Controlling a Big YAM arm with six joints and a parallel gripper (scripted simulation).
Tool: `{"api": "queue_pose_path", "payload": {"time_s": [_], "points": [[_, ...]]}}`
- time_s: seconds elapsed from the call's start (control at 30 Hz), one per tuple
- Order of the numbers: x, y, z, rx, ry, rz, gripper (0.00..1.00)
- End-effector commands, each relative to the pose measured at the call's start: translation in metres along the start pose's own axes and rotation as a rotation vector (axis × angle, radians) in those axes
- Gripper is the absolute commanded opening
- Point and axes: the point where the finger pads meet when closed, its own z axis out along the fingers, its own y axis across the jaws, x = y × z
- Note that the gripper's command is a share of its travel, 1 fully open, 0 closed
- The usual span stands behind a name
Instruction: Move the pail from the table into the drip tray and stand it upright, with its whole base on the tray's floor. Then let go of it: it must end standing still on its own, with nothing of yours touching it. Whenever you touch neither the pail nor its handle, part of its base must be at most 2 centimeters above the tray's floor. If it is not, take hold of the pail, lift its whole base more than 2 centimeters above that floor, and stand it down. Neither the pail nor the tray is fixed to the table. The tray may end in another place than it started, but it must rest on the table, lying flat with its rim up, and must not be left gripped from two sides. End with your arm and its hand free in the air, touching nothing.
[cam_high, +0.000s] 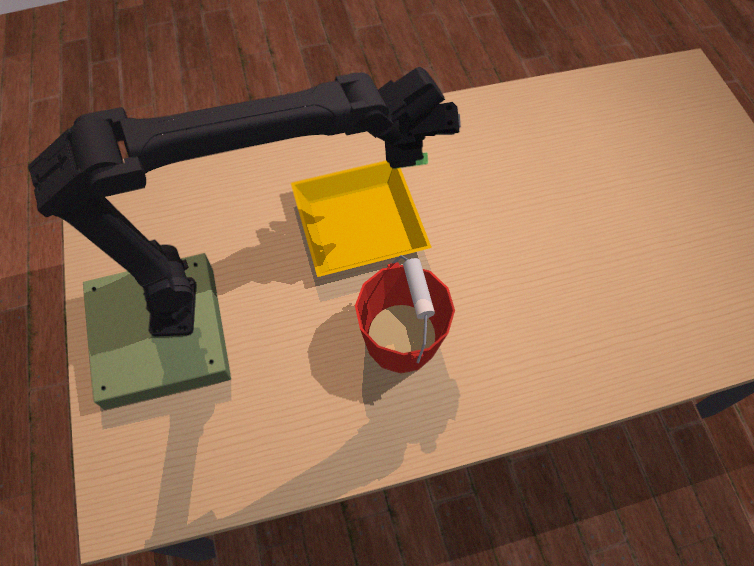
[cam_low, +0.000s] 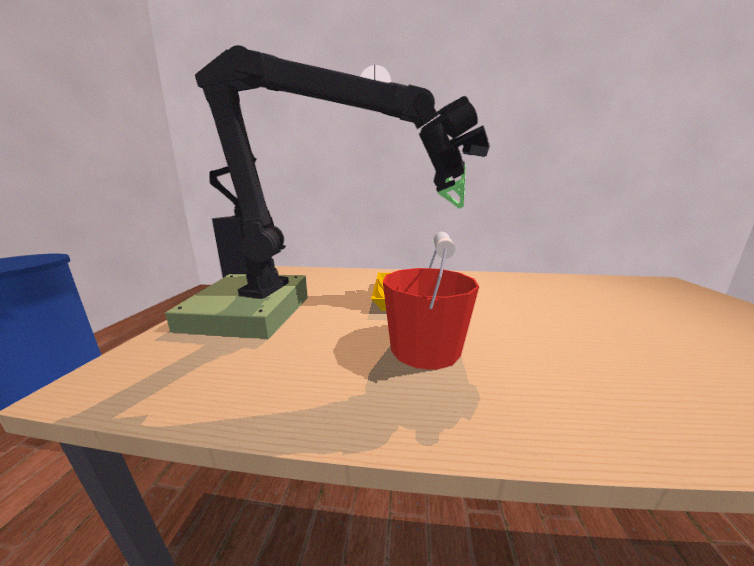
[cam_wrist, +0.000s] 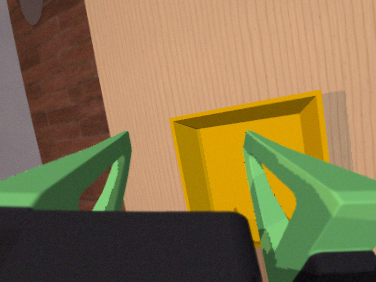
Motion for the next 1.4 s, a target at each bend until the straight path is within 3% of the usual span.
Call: {"api": "queue_pose_path", "payload": {"time_s": [0.0, 0.2, 0.3, 0.33, 0.43, 0.5, 0.7, 0.83, 0.87, 0.97, 1.03, 1.13, 1.27, 1.3, 1.37], "points": [[-0.014, -0.006, -0.024, -0.023, -0.068, 0.066, 0.7], [-0.016, -0.024, -0.034, -0.02, -0.109, 0.167, 0.7], [-0.011, -0.039, -0.041, -0.007, -0.082, 0.173, 0.7], [-0.018, -0.041, -0.044, -0.021, -0.12, 0.196, 0.7], [-0.019, -0.055, -0.052, -0.017, -0.161, 0.289, 0.7], [-0.018, -0.063, -0.057, -0.02, -0.158, 0.295, 0.7], [-0.018, -0.081, -0.067, -0.021, -0.215, 0.417, 0.7], [-0.01, -0.099, -0.076, -0.01, -0.189, 0.43, 0.7], [-0.016, -0.101, -0.08, -0.026, -0.228, 0.452, 0.7], [-0.015, -0.115, -0.087, -0.026, -0.271, 0.543, 0.7], [-0.011, -0.123, -0.092, -0.027, -0.263, 0.55, 0.7], [-0.01, -0.137, -0.1, -0.033, -0.315, 0.638, 0.7], [-0.008, -0.144, -0.105, -0.041, -0.327, 0.671, 0.7], [-0.003, -0.149, -0.106, -0.031, -0.312, 0.676, 0.7], [-0.004, -0.157, -0.113, -0.042, -0.359, 0.731, 0.7]]}}
